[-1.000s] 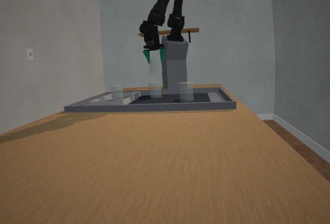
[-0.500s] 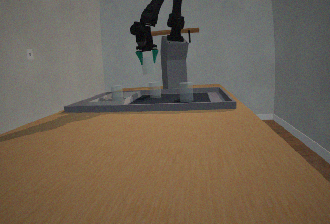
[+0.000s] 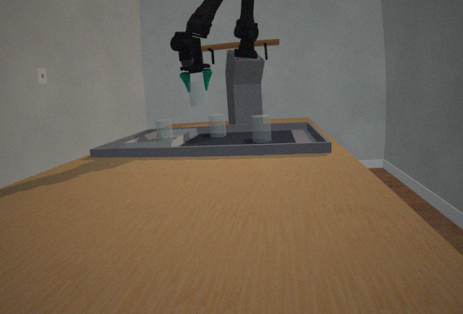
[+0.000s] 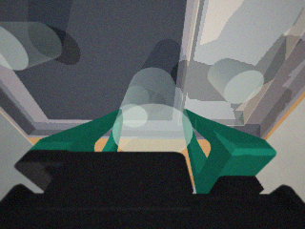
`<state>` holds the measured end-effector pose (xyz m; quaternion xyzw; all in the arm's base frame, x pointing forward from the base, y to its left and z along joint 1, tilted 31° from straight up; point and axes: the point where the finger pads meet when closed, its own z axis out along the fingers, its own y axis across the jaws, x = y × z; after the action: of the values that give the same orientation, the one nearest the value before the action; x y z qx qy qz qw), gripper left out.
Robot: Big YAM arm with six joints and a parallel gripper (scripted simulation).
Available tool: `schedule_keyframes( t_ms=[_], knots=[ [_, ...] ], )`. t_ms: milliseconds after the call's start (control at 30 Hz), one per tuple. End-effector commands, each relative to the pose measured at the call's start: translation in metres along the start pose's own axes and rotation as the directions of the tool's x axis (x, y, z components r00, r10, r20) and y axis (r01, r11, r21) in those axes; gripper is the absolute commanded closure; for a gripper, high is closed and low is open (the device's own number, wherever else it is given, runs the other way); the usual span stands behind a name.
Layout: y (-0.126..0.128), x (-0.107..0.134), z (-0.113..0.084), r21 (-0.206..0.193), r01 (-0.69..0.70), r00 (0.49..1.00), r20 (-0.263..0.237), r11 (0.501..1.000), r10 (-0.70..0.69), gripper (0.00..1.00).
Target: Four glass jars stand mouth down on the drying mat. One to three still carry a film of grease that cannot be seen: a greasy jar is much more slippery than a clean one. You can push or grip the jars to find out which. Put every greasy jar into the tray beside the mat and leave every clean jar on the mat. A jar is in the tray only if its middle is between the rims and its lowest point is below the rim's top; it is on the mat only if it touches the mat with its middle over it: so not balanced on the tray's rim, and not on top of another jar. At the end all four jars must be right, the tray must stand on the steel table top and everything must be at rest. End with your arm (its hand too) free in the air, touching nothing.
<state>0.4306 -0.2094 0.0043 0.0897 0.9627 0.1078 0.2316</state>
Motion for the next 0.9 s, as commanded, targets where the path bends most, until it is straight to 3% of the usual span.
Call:
schedule_keyframes(
  t_ms=[0,867],
  knots=[
    [-0.026,-0.021,-0.011,0.018,0.009,0.999,0.031,1.0,-0.009,1.0],
    [-0.094,-0.049,-0.013,0.018,0.009,0.999,0.031,1.0,-0.009,1.0]
  ],
)
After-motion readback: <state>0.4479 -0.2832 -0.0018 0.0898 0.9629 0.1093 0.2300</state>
